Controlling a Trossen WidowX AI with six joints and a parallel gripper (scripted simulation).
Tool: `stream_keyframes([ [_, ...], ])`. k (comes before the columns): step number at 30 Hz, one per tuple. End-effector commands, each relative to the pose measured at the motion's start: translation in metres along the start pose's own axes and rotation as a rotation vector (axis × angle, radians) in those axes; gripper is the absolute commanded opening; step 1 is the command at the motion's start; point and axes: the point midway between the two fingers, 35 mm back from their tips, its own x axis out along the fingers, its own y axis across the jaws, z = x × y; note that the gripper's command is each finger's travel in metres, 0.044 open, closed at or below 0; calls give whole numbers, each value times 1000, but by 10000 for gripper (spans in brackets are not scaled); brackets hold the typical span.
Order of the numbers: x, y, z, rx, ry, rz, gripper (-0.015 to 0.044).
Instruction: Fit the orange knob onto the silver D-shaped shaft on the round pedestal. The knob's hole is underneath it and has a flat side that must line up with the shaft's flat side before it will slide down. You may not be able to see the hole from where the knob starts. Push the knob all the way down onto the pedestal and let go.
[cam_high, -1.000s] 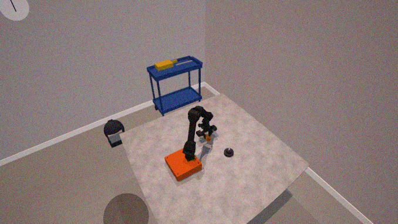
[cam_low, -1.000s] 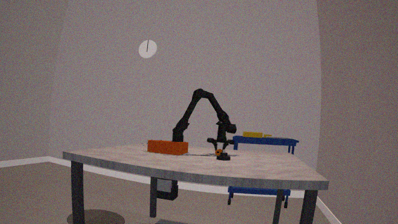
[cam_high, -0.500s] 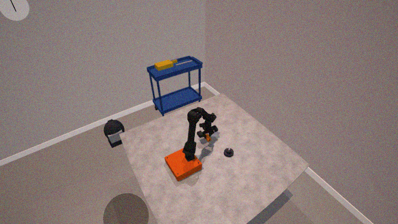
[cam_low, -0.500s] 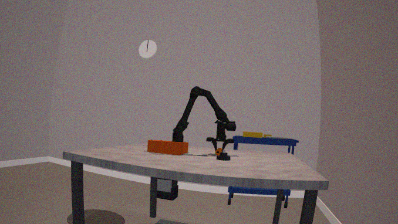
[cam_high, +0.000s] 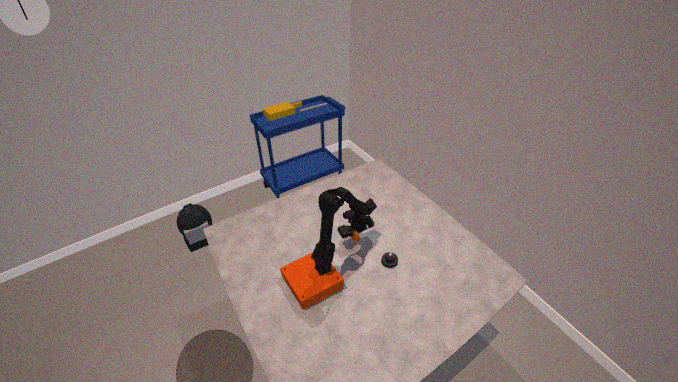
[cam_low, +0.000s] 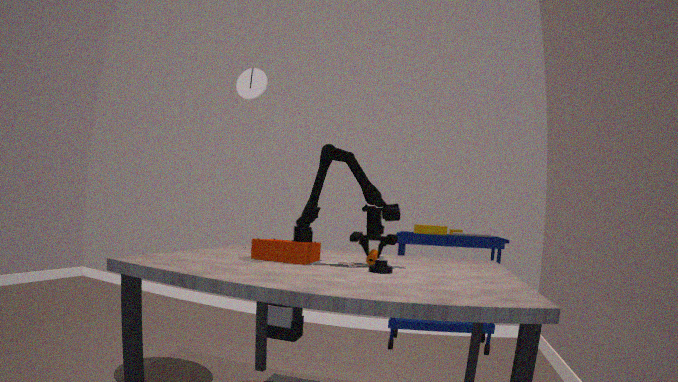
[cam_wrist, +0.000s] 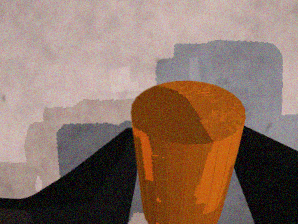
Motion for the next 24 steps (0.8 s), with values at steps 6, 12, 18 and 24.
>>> stream_keyframes([
  [6, -5, 0, -10, -3, -159, -4, 179],
  [12, -8, 0, -16, -3, -259, -5, 179],
  [18, -9, 1, -23, -3, -360, -5, 179],
  [24, -11, 1, -30, -3, -460, -6, 179],
])
